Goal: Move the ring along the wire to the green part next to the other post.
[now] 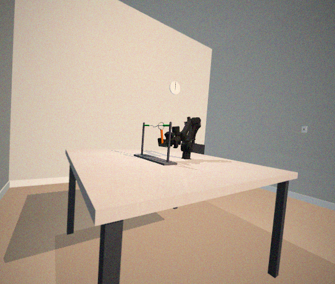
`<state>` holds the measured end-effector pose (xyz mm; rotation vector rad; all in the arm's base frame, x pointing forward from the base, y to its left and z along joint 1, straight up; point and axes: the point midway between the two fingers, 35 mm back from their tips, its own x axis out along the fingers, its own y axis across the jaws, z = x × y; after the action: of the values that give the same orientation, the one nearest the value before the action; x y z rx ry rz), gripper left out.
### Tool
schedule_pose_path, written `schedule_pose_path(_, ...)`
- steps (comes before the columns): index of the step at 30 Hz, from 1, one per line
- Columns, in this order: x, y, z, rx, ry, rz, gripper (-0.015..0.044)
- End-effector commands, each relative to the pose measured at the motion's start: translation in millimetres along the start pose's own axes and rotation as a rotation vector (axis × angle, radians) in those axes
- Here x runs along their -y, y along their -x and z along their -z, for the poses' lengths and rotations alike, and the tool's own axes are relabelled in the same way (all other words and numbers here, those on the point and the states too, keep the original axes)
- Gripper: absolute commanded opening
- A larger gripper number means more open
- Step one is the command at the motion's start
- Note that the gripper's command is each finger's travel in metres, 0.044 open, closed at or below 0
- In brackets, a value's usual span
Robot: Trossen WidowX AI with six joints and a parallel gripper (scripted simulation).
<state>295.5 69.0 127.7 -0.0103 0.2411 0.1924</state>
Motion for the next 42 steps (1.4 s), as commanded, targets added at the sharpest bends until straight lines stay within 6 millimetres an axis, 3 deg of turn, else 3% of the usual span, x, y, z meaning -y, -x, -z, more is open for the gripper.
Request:
schedule_pose_path(1,-4,-1,-2,0.007,-0.007,0.008,-0.015)
schedule_pose_path(42,-44,-6,-2,0.015,-0.015,0.003,-0.015)
